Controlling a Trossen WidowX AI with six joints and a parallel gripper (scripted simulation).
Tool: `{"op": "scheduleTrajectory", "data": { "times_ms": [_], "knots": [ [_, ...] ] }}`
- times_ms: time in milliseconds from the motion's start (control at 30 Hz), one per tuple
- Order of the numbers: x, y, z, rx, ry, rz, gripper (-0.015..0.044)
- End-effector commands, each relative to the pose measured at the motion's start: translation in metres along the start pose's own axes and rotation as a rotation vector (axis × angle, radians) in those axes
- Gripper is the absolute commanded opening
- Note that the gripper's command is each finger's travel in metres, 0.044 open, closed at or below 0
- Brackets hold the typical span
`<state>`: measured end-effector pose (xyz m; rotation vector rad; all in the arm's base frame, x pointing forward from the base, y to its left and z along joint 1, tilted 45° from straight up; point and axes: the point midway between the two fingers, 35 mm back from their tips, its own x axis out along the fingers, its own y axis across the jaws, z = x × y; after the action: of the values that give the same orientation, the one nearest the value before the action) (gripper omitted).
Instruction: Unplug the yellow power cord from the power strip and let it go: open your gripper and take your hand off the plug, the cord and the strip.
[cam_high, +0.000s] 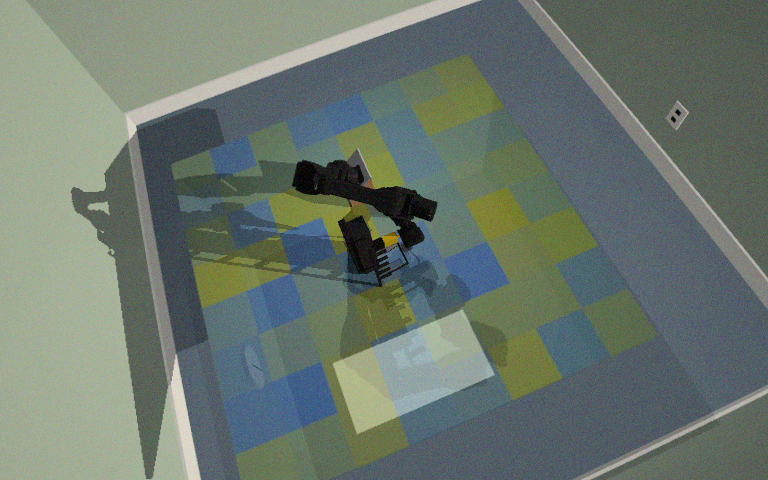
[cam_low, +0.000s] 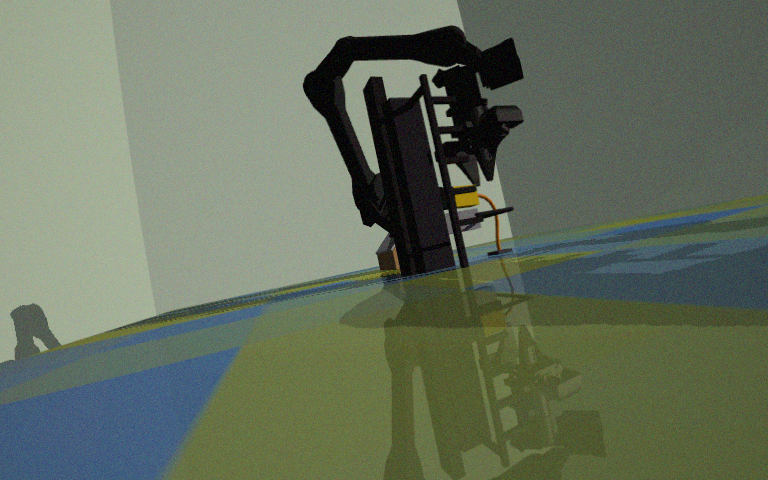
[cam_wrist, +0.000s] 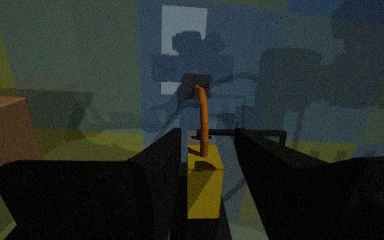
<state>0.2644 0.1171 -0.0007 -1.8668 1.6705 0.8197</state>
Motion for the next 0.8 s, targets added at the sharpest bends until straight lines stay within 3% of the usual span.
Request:
{"op": "scheduleTrajectory", "data": {
  "times_ms": [0,767],
  "knots": [
    [-0.002,-0.001,-0.003,-0.003,0.002,-0.006,0.016],
    [-0.002,0.0,-0.04,-0.003,0.004,-0.005,0.016]
  ]
}}
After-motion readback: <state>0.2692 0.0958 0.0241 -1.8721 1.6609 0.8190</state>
